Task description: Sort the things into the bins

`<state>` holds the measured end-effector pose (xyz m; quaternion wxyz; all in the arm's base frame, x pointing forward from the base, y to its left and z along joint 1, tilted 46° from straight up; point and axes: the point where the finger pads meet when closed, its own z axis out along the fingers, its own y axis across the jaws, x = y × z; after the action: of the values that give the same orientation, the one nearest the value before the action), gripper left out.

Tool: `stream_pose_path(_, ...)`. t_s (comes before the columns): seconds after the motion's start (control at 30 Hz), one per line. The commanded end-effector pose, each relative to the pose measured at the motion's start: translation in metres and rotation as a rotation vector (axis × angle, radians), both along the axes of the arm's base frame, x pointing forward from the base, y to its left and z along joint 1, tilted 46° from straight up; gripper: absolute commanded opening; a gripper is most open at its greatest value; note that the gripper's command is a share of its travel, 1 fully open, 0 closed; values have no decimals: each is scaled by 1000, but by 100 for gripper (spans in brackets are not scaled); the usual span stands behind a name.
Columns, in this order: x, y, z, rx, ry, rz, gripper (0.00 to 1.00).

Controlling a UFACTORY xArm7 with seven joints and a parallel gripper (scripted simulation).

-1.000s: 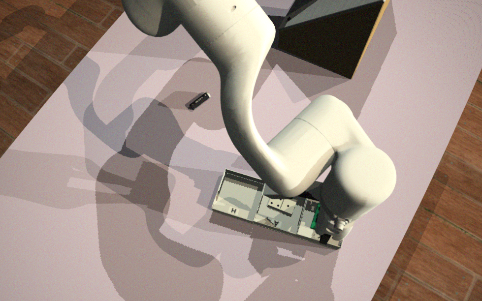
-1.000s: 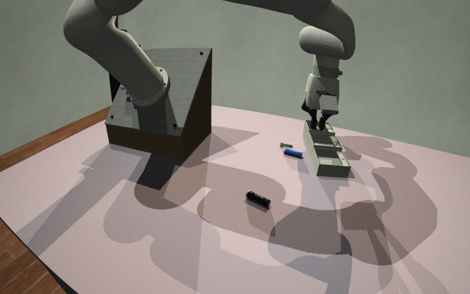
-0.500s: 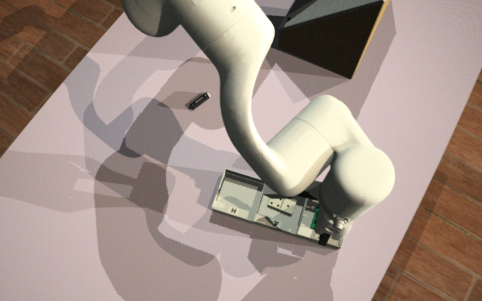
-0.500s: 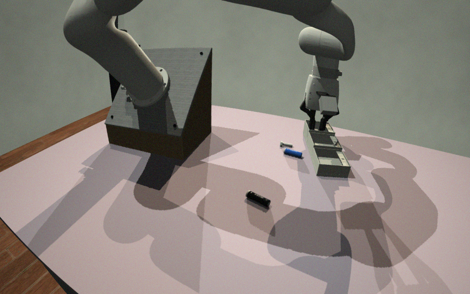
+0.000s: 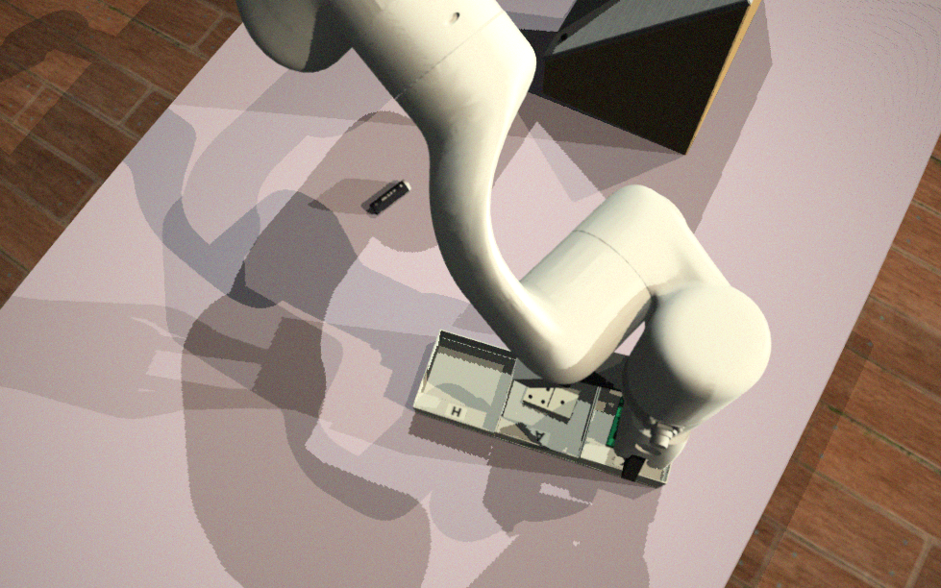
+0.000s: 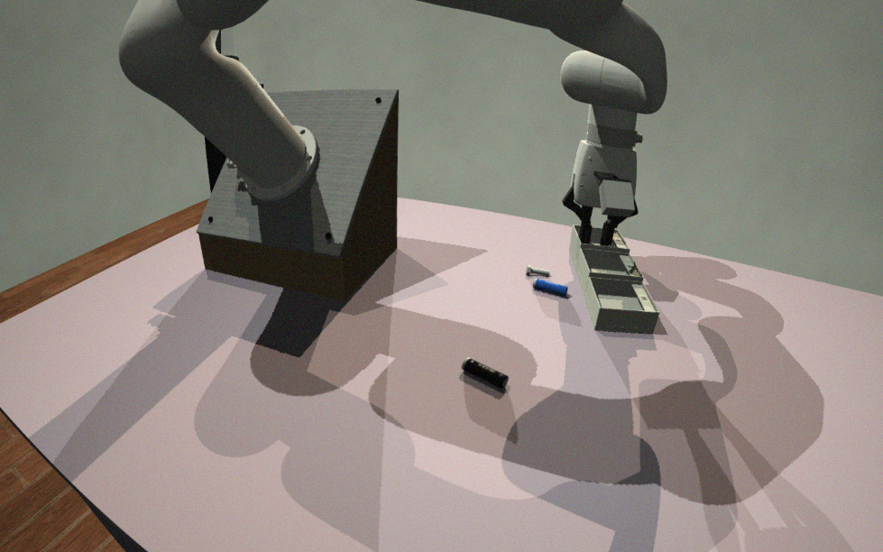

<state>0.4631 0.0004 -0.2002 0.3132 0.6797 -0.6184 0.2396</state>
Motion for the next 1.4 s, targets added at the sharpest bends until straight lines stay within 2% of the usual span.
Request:
stream_pose_path(0.0,1,3,1,3,-3,3,29)
stream_pose_path(0.83,3,23,20,3,-3,3,29)
stream_pose_path(0.93,4,33,29,4,-3,3,29)
stream_pose_path(1.17,4,32,30,4,-3,3,29)
stream_pose_path(1.2,4,35,32,4,-3,3,100)
stream_pose_path(1.37,5,47,43,4,-3,3,100)
